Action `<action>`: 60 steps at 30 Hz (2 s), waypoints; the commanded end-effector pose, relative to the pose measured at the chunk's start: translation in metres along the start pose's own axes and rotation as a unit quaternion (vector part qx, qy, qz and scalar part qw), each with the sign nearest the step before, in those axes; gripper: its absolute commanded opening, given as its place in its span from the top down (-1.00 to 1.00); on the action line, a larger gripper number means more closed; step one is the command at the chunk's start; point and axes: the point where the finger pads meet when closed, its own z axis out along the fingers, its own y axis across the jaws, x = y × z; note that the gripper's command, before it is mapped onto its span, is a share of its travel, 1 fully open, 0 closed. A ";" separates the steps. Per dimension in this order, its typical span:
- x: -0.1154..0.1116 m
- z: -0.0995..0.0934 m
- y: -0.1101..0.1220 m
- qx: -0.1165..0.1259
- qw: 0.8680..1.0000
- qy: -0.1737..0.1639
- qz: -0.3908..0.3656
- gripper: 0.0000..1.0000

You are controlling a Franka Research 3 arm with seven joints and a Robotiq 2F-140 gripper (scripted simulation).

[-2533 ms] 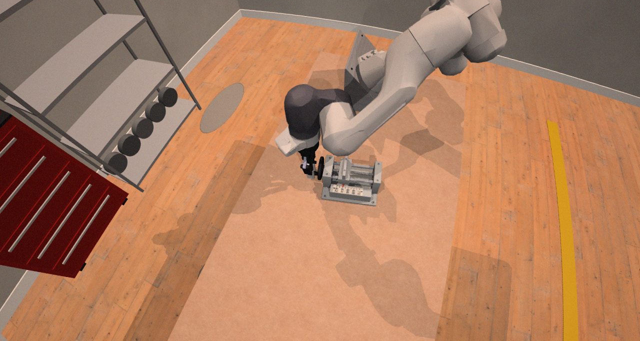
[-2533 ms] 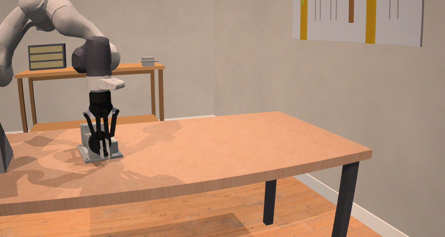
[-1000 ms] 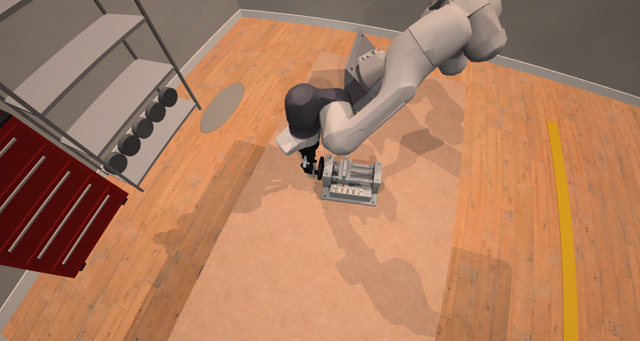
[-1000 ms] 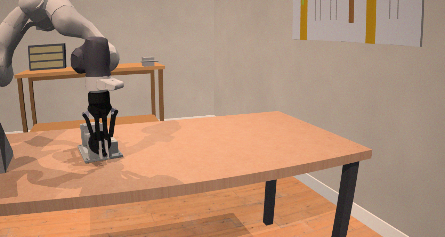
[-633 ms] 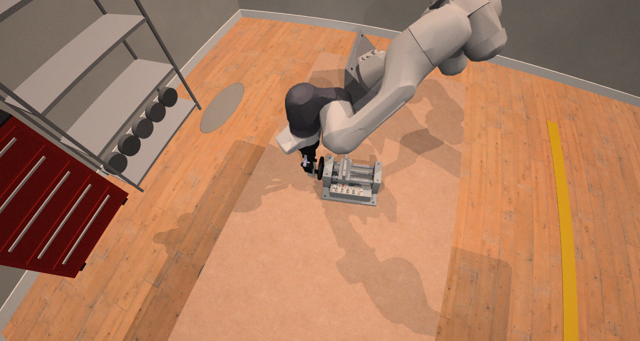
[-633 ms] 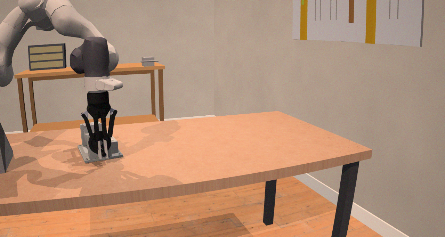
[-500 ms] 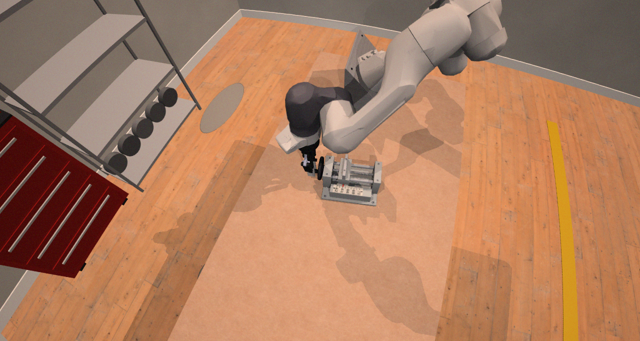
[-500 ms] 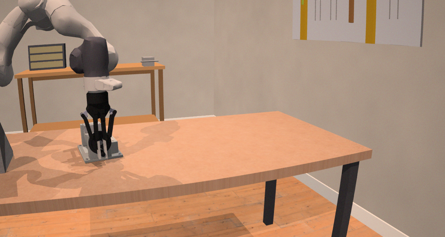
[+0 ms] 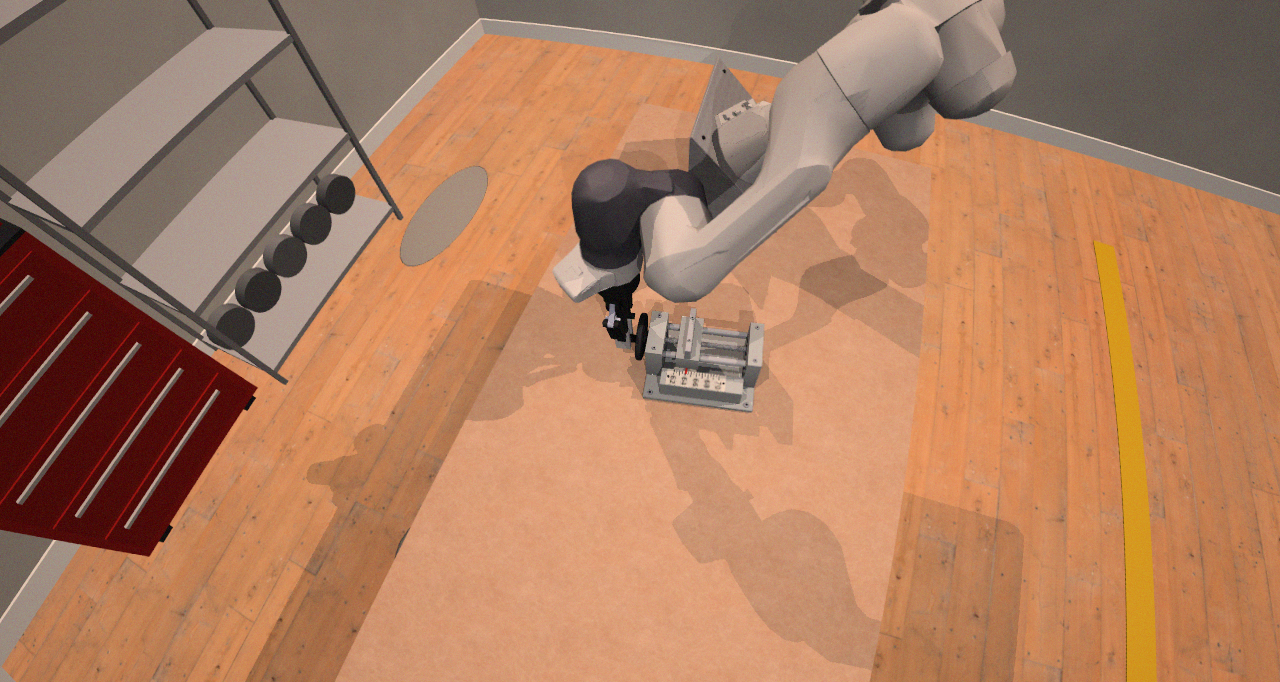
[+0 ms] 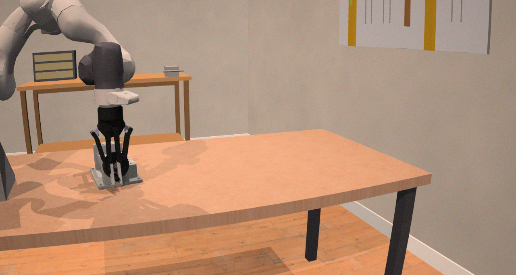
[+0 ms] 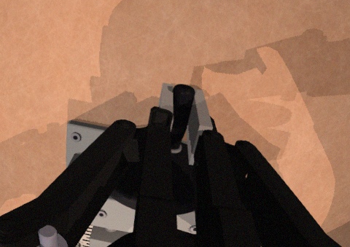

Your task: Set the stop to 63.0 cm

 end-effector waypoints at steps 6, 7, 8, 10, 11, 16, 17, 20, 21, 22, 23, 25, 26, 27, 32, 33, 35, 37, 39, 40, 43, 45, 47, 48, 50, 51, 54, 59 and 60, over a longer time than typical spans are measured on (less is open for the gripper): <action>0.000 -0.002 0.007 0.000 1.000 -0.001 -0.002 0.92; 0.000 -0.003 0.008 0.000 1.000 -0.001 -0.002 0.92; 0.000 -0.004 0.009 0.000 1.000 -0.001 -0.002 0.92; 0.000 -0.005 0.011 0.000 1.000 -0.001 -0.002 0.92; 0.000 -0.006 0.011 0.000 1.000 -0.001 -0.002 0.92; 0.000 -0.011 0.016 0.000 1.000 -0.001 -0.002 0.92; 0.000 -0.013 0.017 0.000 1.000 -0.001 -0.002 0.92; 0.000 -0.017 0.019 0.000 1.000 -0.001 -0.002 0.92; 0.000 -0.017 0.019 0.000 1.000 -0.001 -0.002 0.92; 0.000 -0.017 0.019 0.000 1.000 -0.001 -0.002 0.92; 0.000 -0.019 0.019 0.000 1.000 -0.001 -0.002 0.92; 0.000 -0.022 0.020 0.000 1.000 -0.001 -0.002 0.92; 0.000 -0.024 0.020 0.000 1.000 -0.001 -0.002 0.92; 0.000 -0.026 0.020 0.000 1.000 -0.001 -0.002 0.92; 0.000 -0.037 0.019 0.000 1.000 -0.001 -0.002 0.92; 0.000 -0.040 0.018 0.000 1.000 -0.001 -0.002 0.92; 0.000 -0.043 0.016 0.000 1.000 -0.001 -0.002 0.92; 0.000 -0.046 0.013 0.000 1.000 -0.001 -0.002 0.92; 0.000 -0.046 0.013 0.000 1.000 -0.001 -0.002 0.92; 0.000 -0.048 0.012 0.000 1.000 -0.001 -0.002 0.92; 0.000 -0.051 0.009 0.000 1.000 -0.001 -0.002 0.92; 0.000 -0.052 0.006 0.000 1.000 -0.001 -0.002 0.92; 0.000 -0.054 0.004 0.000 1.000 -0.001 -0.002 0.92; 0.000 -0.054 0.003 0.000 1.000 -0.001 -0.002 0.92; 0.000 -0.055 0.000 0.000 1.000 -0.001 -0.002 0.92; 0.000 -0.056 -0.001 0.000 1.000 -0.001 -0.002 0.92; 0.000 -0.057 -0.005 0.000 1.000 -0.001 -0.002 0.92; 0.000 -0.057 -0.009 0.000 1.000 -0.001 -0.002 0.92; 0.000 -0.057 -0.011 0.000 1.000 -0.001 -0.002 0.92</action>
